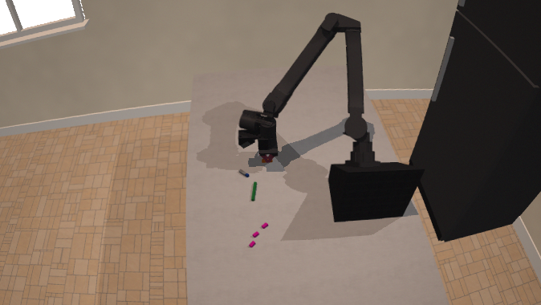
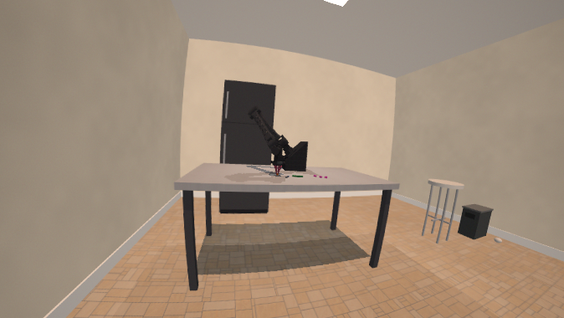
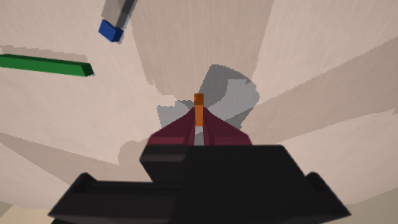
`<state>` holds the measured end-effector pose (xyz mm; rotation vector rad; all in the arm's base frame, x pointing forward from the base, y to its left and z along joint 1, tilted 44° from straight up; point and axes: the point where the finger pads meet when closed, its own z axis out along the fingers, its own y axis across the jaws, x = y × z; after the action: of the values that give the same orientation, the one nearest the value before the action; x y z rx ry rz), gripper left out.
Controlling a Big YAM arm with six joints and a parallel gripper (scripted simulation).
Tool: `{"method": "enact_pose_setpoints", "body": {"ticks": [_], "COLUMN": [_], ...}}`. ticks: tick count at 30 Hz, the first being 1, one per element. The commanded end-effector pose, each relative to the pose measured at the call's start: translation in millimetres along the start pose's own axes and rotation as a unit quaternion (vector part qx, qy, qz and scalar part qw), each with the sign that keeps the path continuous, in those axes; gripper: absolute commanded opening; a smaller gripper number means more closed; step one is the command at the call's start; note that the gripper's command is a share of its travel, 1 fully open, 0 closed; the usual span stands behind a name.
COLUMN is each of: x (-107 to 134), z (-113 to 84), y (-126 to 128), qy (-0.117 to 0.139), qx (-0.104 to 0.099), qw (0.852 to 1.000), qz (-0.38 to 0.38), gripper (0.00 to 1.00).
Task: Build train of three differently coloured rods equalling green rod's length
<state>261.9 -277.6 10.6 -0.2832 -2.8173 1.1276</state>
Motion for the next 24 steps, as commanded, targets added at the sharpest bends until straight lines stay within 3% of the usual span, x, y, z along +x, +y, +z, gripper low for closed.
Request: {"method": "enact_pose_setpoints", "body": {"ticks": [1, 5, 15, 24], "x": [-4.6, -16.9, -18.2, -16.4], "z": [-2.9, -23.8, -95.7, -115.5], "y": [-4.1, -8.2, -9.6, -7.2], "qy": [-0.005, -0.02, -0.024, -0.022], "qx": [0.001, 0.006, 0.004, 0.002], "qw": [1.0, 1.0, 1.0, 1.0], "qz": [-0.001, 0.009, 0.013, 0.01], "gripper": [0.04, 0.04, 0.04, 0.04]}}
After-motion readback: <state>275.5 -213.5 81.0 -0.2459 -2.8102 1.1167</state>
